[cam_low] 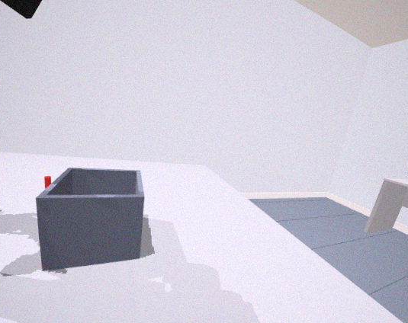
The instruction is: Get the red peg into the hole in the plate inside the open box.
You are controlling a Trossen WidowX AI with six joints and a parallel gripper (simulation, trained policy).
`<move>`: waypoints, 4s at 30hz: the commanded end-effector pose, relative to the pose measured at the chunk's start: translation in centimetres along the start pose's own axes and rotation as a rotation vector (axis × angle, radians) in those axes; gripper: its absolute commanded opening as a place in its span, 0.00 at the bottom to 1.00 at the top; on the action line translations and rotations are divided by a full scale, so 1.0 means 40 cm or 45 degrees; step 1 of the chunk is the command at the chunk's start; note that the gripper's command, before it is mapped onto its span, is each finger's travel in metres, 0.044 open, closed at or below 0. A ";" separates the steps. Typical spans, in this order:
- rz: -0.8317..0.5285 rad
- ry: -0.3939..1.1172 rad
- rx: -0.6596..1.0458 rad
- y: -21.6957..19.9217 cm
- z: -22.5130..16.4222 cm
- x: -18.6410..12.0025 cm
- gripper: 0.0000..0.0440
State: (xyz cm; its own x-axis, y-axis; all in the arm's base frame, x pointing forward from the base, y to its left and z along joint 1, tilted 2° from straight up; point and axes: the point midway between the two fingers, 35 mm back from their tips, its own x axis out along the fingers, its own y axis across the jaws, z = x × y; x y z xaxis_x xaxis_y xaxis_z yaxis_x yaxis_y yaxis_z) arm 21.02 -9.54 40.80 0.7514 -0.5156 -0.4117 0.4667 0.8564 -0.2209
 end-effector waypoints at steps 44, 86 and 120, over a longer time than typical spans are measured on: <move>0.464 1.145 0.535 0.429 -0.373 -0.022 1.00; -0.225 1.682 0.845 0.568 -0.739 -0.056 1.00; -0.290 1.653 0.954 0.645 -0.898 0.028 0.18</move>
State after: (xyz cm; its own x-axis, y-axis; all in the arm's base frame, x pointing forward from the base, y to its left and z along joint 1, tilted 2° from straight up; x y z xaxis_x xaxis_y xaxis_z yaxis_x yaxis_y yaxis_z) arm 16.96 12.69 3.06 -0.0978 0.0895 -0.9912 0.9397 0.3362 -0.0624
